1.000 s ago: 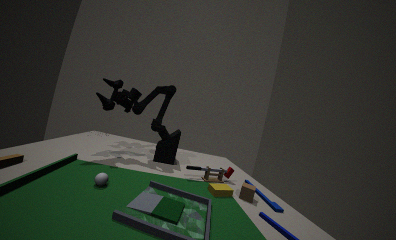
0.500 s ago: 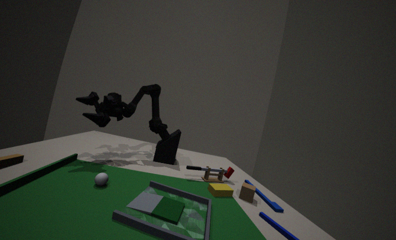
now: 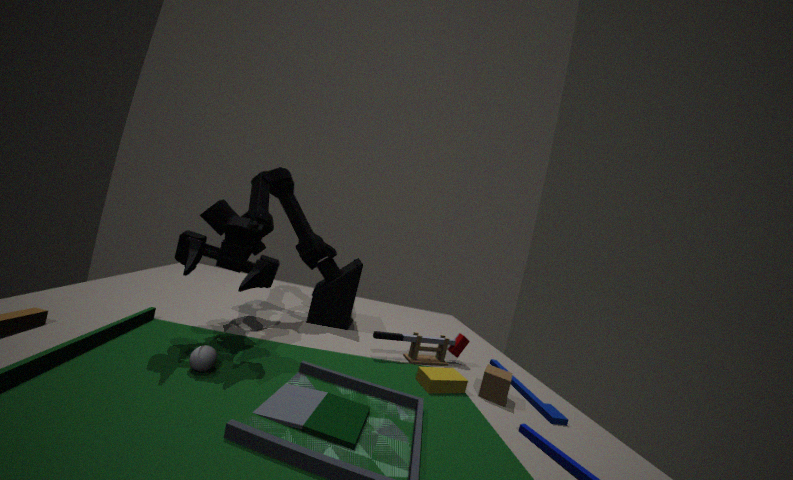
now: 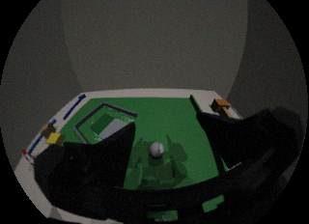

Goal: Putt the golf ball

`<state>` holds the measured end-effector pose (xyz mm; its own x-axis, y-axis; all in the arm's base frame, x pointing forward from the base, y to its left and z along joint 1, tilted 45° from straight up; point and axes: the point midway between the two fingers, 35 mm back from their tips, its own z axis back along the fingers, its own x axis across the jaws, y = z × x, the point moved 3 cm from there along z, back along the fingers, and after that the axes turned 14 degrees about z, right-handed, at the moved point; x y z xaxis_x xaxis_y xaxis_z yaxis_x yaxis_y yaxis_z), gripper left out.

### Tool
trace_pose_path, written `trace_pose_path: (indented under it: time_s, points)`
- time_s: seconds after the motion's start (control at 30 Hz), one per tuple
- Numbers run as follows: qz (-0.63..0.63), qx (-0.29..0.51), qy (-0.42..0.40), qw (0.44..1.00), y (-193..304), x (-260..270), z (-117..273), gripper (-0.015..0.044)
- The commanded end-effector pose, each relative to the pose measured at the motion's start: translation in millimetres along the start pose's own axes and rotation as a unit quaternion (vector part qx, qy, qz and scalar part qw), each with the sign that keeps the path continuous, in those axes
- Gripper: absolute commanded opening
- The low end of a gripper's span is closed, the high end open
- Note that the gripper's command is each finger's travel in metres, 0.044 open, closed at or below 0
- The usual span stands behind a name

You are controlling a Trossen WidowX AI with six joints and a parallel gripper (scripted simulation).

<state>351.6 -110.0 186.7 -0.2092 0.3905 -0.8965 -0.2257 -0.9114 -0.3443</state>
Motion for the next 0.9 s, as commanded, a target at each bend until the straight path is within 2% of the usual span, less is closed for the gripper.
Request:
trace_pose_path:
  time_s: [0.0,0.2,0.47,0.7,0.87]
  points:
    - [-0.007,0.003,-0.072,0.997,-14.7,37.0,-17.2,0.0440]
    - [0.028,0.011,-0.219,0.975,-45.2,114.7,-33.8,0.0440]
    - [0.112,0.031,-0.377,0.919,-75.8,205.8,-25.6,0.0440]
    - [0.281,0.081,-0.521,0.802,-99.1,303.6,12.2,0.0440]
    - [0.448,0.121,-0.574,0.675,-99.6,357.1,57.6,0.0440]
